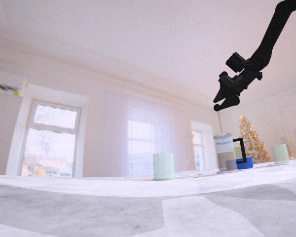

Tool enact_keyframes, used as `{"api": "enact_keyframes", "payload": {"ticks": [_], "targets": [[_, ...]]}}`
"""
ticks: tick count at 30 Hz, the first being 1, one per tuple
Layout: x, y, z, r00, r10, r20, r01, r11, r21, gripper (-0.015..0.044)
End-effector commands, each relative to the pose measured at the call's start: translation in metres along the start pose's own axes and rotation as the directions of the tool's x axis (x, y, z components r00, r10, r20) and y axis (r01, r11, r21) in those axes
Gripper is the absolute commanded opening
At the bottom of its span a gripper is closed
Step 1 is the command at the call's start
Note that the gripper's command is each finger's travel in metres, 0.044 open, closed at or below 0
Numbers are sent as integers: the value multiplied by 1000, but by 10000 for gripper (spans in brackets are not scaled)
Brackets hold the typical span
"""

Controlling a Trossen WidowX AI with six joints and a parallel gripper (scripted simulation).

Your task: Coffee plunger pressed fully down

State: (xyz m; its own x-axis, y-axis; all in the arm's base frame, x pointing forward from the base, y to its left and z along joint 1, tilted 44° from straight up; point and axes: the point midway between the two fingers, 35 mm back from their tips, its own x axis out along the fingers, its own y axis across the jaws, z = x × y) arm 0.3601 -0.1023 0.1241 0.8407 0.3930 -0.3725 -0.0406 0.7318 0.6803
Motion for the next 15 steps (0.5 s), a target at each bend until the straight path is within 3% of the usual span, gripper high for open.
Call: {"api": "enact_keyframes", "payload": {"ticks": [1,3,14,15], "targets": [[6,-1,-2,1000,-4,-2,4,1000,10,440],[7,-1,-2,1000,-4,-2,4,1000,10,440],[7,-1,-2,1000,-4,-2,4,1000,10,151],[7,-1,-2,1000,-4,-2,4,1000,10,145]]}}
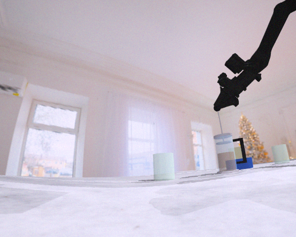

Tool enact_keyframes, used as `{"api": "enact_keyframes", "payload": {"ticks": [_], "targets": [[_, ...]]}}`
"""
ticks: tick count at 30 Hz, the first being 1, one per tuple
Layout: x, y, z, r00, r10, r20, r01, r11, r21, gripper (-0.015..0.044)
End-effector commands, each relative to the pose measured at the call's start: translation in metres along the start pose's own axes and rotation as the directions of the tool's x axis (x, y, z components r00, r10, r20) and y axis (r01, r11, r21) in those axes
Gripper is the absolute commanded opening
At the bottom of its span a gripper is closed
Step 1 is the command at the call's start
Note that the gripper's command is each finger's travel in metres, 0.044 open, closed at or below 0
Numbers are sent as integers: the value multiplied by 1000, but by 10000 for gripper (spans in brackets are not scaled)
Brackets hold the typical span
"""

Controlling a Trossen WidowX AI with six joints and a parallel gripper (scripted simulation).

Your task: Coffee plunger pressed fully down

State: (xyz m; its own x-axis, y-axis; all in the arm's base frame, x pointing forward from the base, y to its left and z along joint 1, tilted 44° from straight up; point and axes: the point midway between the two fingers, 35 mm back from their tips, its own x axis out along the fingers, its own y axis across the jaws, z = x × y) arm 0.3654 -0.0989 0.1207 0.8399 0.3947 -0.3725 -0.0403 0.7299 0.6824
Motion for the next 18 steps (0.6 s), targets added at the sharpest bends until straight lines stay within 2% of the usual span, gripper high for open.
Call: {"api": "enact_keyframes", "payload": {"ticks": [1,4,18], "targets": [[0,-1,-1,1000,-5,-1,5,1000,8,138],[0,-1,-1,1000,-5,-1,5,1000,8,123],[7,-3,-9,1000,-6,-2,6,1000,7,123]]}}
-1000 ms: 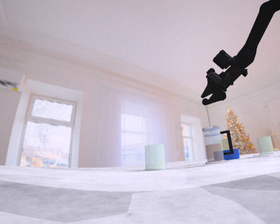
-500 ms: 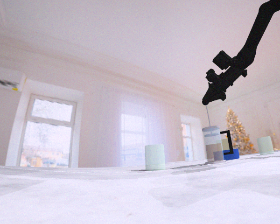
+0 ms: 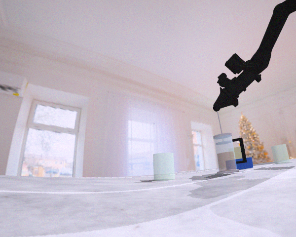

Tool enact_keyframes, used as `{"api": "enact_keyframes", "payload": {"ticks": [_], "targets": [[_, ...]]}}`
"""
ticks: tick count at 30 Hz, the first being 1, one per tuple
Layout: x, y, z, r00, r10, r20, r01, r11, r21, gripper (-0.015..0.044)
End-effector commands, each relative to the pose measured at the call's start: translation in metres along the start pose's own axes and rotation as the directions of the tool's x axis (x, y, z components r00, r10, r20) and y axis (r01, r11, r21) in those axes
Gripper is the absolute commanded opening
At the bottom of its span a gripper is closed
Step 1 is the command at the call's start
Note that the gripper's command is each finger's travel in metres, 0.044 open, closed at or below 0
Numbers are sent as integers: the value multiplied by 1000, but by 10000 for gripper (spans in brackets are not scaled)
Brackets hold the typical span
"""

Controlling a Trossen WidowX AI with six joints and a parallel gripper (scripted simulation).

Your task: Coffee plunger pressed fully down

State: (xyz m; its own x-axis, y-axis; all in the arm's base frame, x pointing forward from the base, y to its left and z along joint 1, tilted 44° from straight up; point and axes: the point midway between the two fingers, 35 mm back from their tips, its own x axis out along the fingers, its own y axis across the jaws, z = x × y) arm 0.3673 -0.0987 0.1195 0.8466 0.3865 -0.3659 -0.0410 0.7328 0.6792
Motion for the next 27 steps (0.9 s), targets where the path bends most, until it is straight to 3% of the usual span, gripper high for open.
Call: {"api": "enact_keyframes", "payload": {"ticks": [1,27], "targets": [[6,-2,-11,1000,-5,-14,5,1000,11,123],[32,-4,-45,1000,-6,-16,6,1000,11,123]]}}
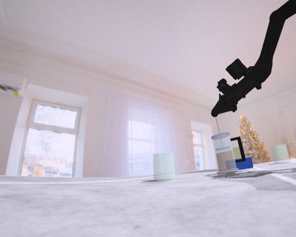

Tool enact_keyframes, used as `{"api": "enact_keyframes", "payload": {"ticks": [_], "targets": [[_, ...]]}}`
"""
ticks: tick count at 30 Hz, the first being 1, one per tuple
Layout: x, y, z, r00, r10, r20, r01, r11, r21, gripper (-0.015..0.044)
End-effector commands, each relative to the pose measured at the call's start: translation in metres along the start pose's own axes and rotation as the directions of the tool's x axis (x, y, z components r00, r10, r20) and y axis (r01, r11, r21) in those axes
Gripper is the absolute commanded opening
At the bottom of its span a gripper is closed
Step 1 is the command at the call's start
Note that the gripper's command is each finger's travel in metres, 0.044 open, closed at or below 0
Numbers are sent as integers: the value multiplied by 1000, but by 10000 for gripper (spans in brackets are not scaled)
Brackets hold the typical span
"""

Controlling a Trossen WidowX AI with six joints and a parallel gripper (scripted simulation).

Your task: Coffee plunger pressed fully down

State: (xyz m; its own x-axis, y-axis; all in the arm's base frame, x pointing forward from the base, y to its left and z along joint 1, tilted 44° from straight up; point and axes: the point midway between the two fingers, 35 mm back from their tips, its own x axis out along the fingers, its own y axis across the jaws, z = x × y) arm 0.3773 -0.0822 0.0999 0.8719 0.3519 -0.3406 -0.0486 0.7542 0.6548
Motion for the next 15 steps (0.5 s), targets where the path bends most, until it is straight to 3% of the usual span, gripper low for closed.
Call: {"api": "enact_keyframes", "payload": {"ticks": [1,15], "targets": [[10,-1,-31,998,5,-65,-2,999,42,123],[23,1,-49,998,7,-62,-4,999,44,123]]}}
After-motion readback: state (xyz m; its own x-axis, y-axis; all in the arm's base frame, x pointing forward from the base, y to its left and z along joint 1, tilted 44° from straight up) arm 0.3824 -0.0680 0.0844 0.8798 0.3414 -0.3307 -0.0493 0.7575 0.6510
